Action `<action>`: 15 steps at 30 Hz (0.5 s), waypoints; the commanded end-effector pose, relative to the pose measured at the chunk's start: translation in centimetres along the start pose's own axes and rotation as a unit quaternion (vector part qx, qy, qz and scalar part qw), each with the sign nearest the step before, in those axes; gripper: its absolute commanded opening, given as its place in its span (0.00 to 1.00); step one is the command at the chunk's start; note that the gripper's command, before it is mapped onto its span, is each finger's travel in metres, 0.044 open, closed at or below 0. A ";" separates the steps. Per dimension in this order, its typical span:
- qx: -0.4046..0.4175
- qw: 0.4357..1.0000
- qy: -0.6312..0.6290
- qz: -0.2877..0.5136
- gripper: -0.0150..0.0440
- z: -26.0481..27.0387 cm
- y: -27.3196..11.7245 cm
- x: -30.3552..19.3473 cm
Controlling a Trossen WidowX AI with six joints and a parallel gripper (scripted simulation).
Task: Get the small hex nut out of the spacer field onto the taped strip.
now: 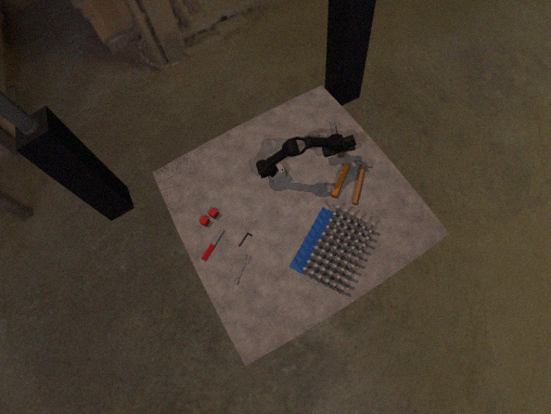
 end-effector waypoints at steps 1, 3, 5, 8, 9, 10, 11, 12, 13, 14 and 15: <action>-0.001 1.000 -0.002 -0.001 0.25 0.1 0.3 -0.1; -0.001 1.000 -0.002 0.000 0.25 0.2 0.4 -0.2; -0.001 1.000 -0.002 0.000 0.25 0.3 0.5 -0.2; -0.001 1.000 -0.002 0.000 0.25 0.4 0.7 -0.3; -0.001 1.000 -0.002 0.000 0.25 0.4 0.8 -0.4; -0.001 1.000 -0.002 0.000 0.25 0.5 0.8 -0.4; -0.001 1.000 -0.002 0.000 0.25 0.5 0.9 -0.4; -0.001 1.000 -0.002 0.000 0.25 0.6 1.0 -0.4; -0.001 1.000 -0.002 0.000 0.25 0.6 1.0 -0.5; -0.001 1.000 -0.002 0.000 0.25 0.6 1.1 -0.5; 0.000 1.000 0.000 0.000 0.30 0.5 0.8 -0.4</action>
Point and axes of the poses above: the point midway between the two fingers, 35 mm back from their tips, its own y axis out along the fingers, its own z axis across the jaws, x = y × z, the point moved 8 cm from there along -y, back along the fingers, and after that the axes turned 3 degrees about y, right-handed, at the moved point
